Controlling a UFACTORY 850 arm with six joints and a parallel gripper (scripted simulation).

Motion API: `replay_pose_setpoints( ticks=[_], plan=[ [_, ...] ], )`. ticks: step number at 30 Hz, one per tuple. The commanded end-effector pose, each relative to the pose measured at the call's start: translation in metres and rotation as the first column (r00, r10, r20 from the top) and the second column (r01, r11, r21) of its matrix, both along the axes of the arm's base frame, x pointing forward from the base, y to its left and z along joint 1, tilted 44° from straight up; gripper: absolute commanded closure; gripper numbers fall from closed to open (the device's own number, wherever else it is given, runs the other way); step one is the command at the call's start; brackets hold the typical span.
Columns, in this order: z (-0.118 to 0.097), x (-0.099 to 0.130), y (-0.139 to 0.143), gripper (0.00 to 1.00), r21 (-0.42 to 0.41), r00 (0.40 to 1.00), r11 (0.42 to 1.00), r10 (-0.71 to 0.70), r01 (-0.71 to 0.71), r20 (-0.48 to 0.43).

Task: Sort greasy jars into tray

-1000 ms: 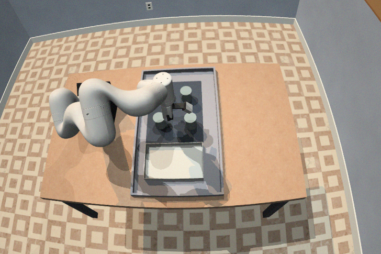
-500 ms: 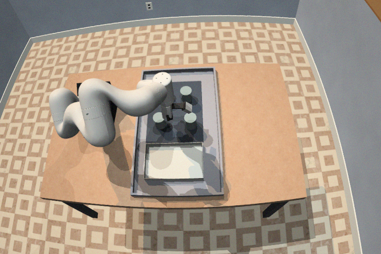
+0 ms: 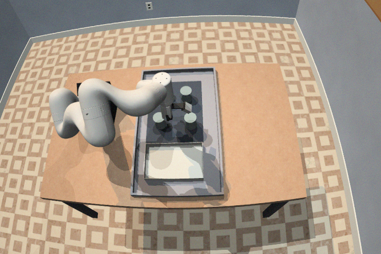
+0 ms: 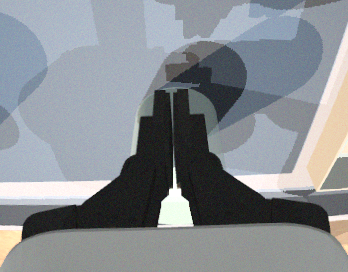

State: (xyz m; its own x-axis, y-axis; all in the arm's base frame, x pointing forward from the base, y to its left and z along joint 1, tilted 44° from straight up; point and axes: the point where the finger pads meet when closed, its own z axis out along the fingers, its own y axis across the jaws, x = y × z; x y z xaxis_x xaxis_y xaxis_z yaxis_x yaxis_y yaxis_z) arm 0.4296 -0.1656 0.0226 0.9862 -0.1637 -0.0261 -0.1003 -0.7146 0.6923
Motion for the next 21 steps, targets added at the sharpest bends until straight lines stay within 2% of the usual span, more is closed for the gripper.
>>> replay_pose_setpoints(
  ticks=[1,21],
  plan=[
    [0.0003,0.0004,0.0004,1.00,0.000,1.000,1.000,0.001,-0.001,0.001],
    [0.0004,-0.0019,0.0007,1.00,0.000,1.000,1.000,0.001,-0.001,0.001]
  ],
)
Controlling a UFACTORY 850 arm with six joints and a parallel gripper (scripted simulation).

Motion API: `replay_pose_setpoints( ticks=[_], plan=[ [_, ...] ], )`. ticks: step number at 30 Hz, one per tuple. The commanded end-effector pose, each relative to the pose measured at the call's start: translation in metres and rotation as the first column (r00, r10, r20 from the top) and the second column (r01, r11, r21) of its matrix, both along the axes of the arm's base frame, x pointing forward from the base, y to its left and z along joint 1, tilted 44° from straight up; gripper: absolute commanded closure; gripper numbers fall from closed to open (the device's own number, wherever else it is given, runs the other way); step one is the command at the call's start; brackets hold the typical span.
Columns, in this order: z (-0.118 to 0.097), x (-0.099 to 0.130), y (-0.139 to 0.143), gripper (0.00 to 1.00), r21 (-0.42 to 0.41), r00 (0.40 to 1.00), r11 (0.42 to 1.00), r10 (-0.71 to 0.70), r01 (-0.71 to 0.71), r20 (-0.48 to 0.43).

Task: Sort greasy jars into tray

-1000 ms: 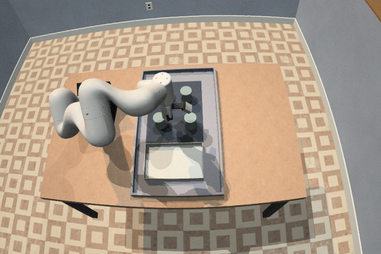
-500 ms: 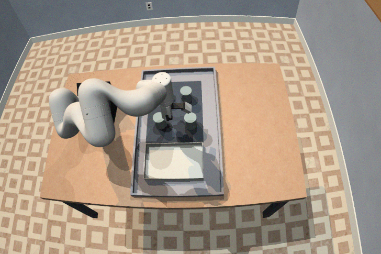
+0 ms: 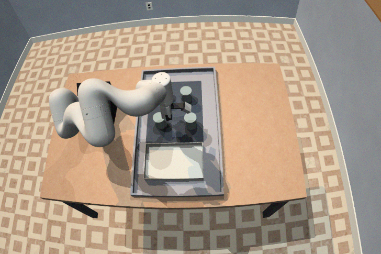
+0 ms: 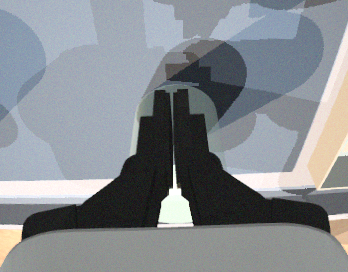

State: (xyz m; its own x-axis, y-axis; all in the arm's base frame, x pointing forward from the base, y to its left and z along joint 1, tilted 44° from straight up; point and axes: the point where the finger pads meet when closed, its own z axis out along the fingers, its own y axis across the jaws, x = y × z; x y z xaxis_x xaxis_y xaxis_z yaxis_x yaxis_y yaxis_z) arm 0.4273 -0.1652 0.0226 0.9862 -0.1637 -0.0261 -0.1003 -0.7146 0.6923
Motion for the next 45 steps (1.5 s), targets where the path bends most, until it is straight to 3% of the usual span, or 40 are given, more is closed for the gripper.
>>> replay_pose_setpoints(
  ticks=[1,45],
  plan=[
    [0.0003,0.0003,0.0004,1.00,0.000,1.000,1.000,0.001,-0.001,0.001],
    [0.0005,-0.0050,0.0012,1.00,0.000,1.000,1.000,0.001,-0.001,0.001]
  ],
)
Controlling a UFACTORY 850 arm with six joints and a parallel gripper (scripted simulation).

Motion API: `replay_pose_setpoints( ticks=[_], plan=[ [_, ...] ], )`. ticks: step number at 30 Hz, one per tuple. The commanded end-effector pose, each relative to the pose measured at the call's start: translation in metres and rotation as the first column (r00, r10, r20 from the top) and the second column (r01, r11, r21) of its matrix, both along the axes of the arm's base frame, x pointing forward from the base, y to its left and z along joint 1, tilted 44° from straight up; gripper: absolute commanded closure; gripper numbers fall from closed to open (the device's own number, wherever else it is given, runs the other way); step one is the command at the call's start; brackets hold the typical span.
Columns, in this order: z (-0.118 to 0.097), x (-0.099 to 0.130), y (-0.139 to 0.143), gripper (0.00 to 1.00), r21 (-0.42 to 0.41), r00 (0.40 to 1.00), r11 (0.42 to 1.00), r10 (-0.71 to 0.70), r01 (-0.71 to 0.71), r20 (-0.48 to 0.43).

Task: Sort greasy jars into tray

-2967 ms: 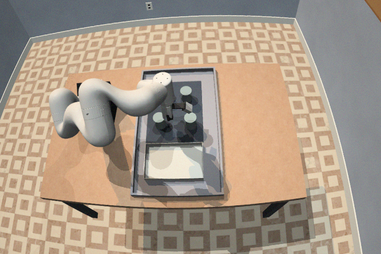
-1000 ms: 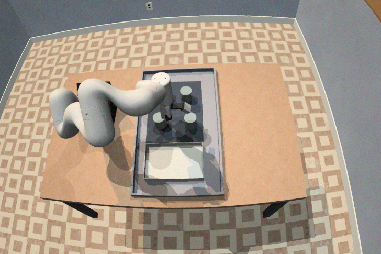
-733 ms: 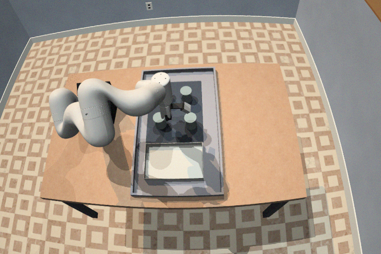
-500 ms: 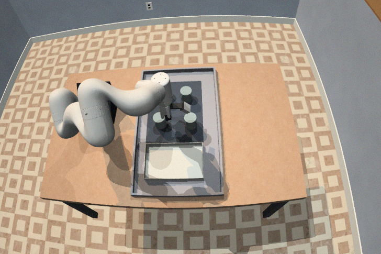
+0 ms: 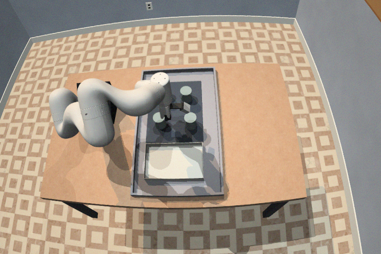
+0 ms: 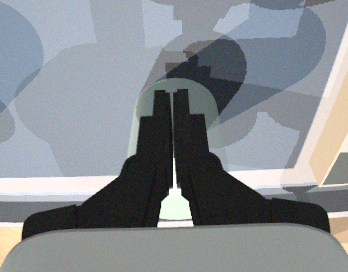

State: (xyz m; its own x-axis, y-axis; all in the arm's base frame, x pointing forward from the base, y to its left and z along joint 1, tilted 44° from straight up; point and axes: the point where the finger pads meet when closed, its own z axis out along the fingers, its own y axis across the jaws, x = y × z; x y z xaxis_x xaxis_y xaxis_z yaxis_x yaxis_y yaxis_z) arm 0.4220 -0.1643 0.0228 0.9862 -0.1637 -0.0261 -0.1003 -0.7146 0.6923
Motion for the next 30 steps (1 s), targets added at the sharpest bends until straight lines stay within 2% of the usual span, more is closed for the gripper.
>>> replay_pose_setpoints(
  ticks=[1,30],
  plan=[
    [0.0003,0.0002,0.0004,1.00,0.000,1.000,1.000,0.001,-0.001,0.001],
    [0.0015,-0.0029,0.0019,1.00,0.000,1.000,1.000,0.001,-0.001,0.001]
  ],
)
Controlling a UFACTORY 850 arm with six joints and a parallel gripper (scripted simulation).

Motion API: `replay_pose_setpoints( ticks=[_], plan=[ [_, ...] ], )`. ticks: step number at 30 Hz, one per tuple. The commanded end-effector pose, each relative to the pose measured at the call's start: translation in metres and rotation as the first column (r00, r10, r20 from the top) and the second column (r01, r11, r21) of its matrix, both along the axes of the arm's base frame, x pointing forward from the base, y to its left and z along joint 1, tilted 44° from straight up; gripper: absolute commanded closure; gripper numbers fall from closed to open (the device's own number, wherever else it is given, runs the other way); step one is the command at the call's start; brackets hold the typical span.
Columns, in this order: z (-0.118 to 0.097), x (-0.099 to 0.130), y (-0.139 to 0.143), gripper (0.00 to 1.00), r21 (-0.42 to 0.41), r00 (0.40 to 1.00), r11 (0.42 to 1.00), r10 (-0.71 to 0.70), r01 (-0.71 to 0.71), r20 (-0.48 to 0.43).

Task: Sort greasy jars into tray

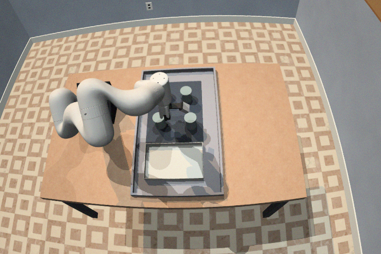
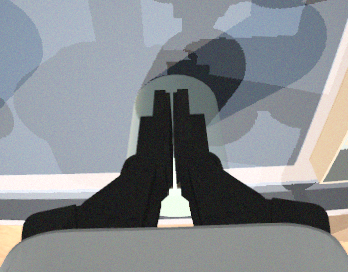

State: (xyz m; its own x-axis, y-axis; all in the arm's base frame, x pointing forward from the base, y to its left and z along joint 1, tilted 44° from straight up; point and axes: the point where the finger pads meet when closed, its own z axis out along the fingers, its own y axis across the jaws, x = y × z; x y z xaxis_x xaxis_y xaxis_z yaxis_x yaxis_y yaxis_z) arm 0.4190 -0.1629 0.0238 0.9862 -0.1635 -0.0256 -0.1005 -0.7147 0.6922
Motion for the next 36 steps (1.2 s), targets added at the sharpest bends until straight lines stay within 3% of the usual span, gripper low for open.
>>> replay_pose_setpoints(
  ticks=[1,36],
  plan=[
    [0.0005,0.0000,0.0006,1.00,0.000,1.000,1.000,0.000,0.000,0.001],
    [0.0030,-0.0037,0.0035,1.00,0.000,1.000,1.000,0.000,0.000,0.001]
  ],
)
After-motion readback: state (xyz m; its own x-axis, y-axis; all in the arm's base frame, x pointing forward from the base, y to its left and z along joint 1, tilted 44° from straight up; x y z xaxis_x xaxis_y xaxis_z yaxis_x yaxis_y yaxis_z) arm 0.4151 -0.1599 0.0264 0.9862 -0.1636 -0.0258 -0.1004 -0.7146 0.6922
